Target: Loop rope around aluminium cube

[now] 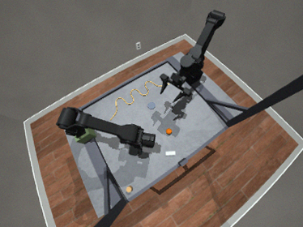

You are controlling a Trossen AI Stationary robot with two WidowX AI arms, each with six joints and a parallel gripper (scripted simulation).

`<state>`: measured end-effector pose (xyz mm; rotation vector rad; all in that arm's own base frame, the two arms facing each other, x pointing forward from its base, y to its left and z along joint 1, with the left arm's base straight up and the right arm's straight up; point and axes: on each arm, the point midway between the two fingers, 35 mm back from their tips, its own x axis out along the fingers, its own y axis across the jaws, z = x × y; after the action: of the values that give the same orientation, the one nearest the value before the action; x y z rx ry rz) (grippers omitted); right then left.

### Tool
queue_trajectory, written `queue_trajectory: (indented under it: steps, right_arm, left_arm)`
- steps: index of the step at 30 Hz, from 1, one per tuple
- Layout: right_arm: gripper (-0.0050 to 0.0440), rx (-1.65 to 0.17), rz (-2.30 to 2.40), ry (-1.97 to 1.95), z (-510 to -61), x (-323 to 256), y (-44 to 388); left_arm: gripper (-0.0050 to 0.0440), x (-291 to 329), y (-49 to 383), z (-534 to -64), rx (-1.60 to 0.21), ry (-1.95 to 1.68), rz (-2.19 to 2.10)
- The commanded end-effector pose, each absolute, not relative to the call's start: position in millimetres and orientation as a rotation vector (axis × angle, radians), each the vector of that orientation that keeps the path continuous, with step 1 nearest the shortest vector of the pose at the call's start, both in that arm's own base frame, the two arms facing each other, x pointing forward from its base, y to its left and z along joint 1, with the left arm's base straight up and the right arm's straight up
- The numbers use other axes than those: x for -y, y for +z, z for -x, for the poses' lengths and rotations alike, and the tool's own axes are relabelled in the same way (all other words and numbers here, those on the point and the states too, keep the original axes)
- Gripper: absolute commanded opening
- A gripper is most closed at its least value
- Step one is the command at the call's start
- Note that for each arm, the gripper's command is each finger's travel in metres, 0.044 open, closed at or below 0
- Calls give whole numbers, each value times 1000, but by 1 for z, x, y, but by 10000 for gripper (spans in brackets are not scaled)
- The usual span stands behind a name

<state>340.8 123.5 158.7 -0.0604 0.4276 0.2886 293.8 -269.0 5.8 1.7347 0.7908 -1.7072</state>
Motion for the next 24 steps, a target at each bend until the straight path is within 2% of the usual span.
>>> queue_trajectory:
  steps: [1,4,6,11,17,20,24]
  right_arm:
    - [400,-392,48,258,-357,-114,173]
    - [400,-398,37,194,-378,-89,170]
    - [400,-398,37,194,-378,-89,170]
    - [400,-410,14,64,-417,-30,160]
    - [400,-419,-6,-44,-442,27,149]
    - [400,-421,-11,-69,-446,41,145]
    - [400,-421,-17,-77,-448,45,145]
  left_arm:
    - [130,253,19,-295,-846,-1655,-1757]
    - [130,228,20,-289,-986,-1597,-1791]
    - [130,228,20,-289,-986,-1597,-1791]
    - [130,171,28,-265,-1308,-1473,-1819]
    - [130,111,41,-225,-1664,-1290,-1724]
    - [130,92,42,-214,-1754,-1162,-1652]
    - [130,84,40,-211,-1777,-1060,-1596]
